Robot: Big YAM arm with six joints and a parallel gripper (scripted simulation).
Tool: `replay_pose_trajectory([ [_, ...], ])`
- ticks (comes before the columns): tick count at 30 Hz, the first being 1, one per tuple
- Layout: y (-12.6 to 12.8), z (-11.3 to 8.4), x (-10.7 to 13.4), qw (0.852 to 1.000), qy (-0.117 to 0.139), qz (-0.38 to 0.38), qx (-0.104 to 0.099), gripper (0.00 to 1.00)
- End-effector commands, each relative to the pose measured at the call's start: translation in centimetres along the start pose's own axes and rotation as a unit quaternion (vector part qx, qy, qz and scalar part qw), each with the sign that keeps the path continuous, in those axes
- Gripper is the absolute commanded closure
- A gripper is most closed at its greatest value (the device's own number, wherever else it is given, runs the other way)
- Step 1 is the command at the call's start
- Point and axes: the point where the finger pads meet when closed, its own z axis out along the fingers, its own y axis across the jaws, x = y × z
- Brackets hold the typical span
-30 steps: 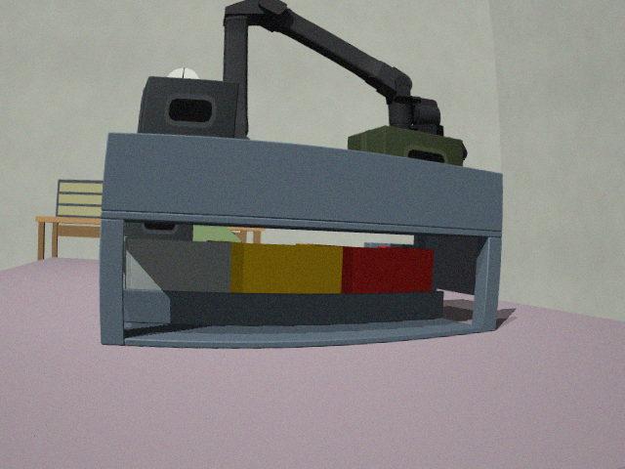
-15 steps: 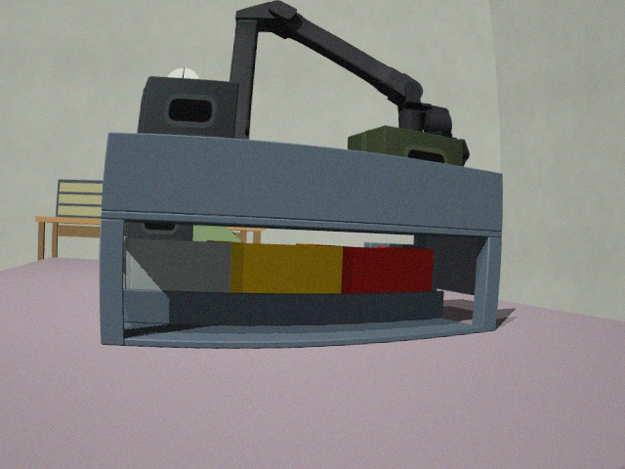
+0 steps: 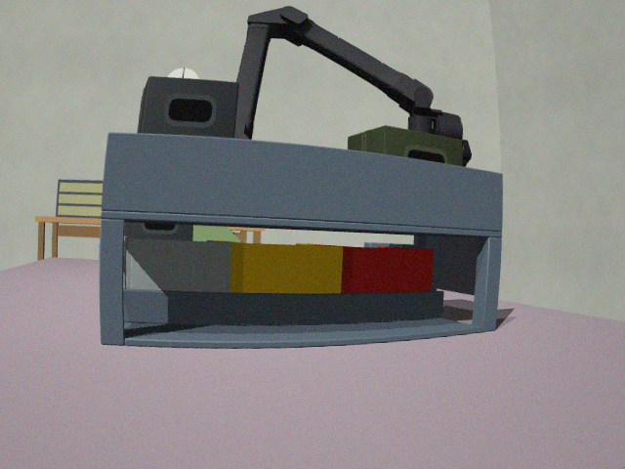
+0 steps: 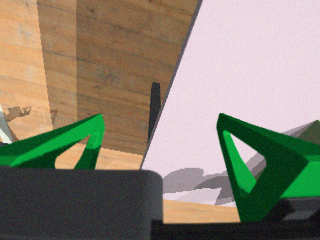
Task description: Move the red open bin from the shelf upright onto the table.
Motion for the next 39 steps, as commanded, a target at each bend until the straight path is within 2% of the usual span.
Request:
replay_pose_trajectory([
  [1, 1.1, -0.6, -2.2, 0.999, -0.009, 0.031, -0.004, 0.0],
  [7, -0.4, 0.4, -4.1, 0.997, -0.007, 0.072, 0.01, 0.0],
  [17, -1.9, 1.2, -7.0, 0.992, -0.009, 0.126, 0.019, 0.0],
  [28, -4.8, 2.2, -10.6, 0.979, -0.009, 0.202, 0.033, 0.0],
  [30, -4.8, 2.2, -10.6, 0.979, -0.009, 0.202, 0.033, 0.0],
  [39, -7.4, 2.8, -13.4, 0.964, -0.01, 0.263, 0.041, 0.0],
])
